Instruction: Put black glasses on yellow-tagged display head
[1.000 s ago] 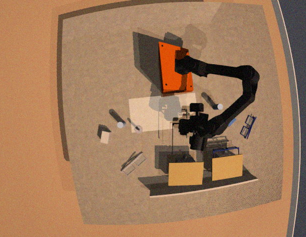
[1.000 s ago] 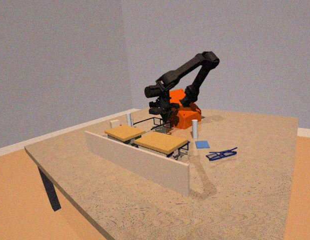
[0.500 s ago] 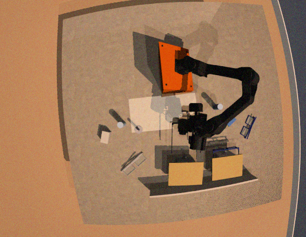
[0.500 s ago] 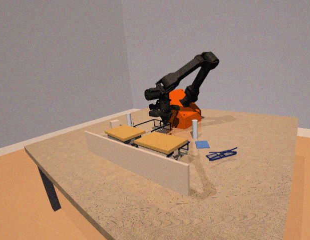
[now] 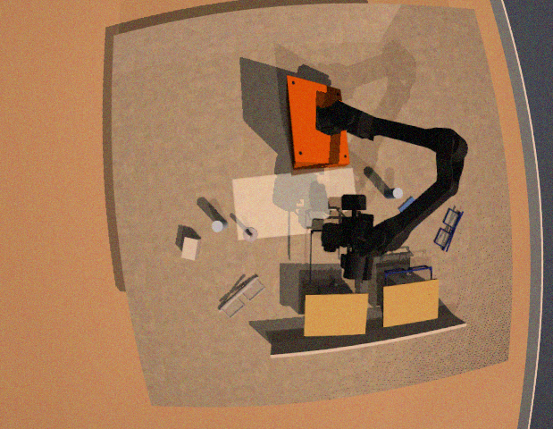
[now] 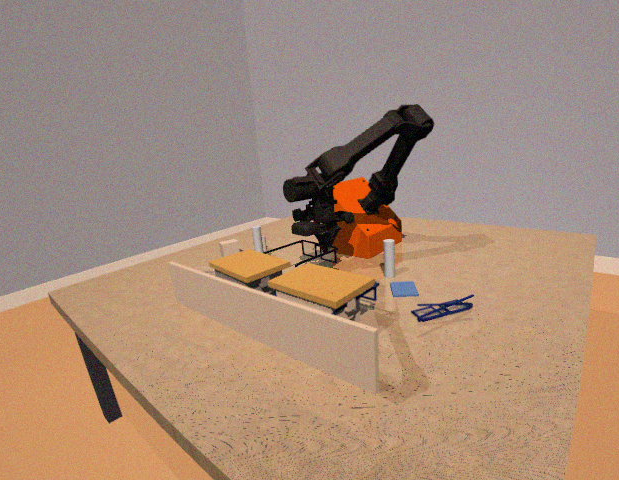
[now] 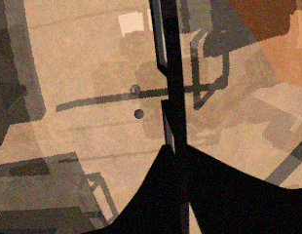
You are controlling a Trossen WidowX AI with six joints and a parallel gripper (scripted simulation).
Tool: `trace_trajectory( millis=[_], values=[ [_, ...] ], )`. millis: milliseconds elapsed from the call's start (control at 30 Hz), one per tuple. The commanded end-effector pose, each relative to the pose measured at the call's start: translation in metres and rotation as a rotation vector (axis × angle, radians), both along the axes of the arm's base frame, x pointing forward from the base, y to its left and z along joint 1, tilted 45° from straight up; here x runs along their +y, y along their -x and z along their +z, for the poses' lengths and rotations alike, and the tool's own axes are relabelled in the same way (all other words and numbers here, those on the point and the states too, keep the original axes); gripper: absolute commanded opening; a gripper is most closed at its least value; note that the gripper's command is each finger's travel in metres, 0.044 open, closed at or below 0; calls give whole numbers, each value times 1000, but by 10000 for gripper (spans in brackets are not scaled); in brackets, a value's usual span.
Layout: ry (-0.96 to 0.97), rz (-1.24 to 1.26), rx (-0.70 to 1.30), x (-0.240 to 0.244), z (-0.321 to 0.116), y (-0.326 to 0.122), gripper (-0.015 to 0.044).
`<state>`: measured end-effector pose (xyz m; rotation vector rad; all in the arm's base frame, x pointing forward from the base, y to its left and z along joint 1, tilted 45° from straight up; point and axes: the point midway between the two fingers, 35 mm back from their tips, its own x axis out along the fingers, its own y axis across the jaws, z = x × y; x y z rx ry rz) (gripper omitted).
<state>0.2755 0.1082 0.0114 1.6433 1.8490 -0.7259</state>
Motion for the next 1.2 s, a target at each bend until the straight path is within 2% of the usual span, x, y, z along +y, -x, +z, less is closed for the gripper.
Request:
trace_trajectory(
  millis=[0, 1167],
  values=[
    [-5, -3, 6, 2, 0, -5, 0],
    [-5, -3, 3, 7, -2, -57, 0]
  ],
)
